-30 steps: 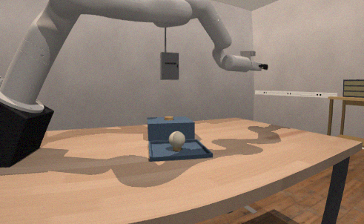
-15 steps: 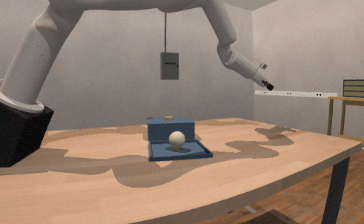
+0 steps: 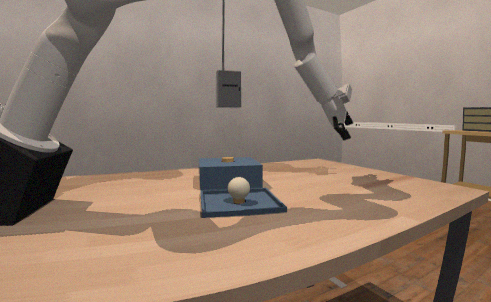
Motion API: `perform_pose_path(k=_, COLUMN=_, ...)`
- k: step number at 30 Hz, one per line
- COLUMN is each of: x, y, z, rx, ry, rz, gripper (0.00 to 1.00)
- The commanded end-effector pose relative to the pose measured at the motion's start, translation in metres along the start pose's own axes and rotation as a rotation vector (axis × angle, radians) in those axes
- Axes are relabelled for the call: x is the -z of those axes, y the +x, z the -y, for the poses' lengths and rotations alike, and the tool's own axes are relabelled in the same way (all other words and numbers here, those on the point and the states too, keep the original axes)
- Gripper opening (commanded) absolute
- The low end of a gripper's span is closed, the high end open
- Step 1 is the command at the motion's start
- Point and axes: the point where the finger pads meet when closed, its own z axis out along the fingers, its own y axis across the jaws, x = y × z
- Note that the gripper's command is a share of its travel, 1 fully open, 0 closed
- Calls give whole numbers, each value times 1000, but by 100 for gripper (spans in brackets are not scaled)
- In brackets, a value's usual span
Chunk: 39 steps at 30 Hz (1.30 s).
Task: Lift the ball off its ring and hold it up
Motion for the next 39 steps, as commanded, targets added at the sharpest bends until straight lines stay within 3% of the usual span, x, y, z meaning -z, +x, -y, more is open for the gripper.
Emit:
perform_pose_path(k=1, x=40, y=-11, z=-55, rx=-198, ry=-191, rz=31, gripper=100)
perform_pose_path(k=12, x=111, y=-41, z=-167, rx=-597, ry=-497, rz=97, gripper=100)
perform_pose_path(k=14, x=111, y=-41, z=-167, rx=-597, ry=-497, rz=97, gripper=100)
perform_pose_path(k=15, x=132, y=-49, z=-198, rx=-675, ry=-582, rz=102, gripper=100)
perform_pose_path(k=21, x=173, y=-63, z=-257, rx=-742, ry=-718, rz=100, gripper=100)
perform_pose_path(k=29, x=239, y=-83, z=-343, rx=-742, ry=-718, rz=100, gripper=100)
perform_pose_path(k=31, x=239, y=-83, z=-343, rx=-742, ry=-718, rz=100, gripper=100)
perform_pose_path(k=32, x=265, y=-89, z=-375, rx=-742, ry=-718, rz=100, gripper=100)
perform_pose_path(k=36, x=293, y=-94, z=-405, rx=-742, ry=-718, rz=100, gripper=100)
perform_pose_path(k=39, x=293, y=-94, z=-405, rx=-742, ry=-718, rz=100, gripper=100)
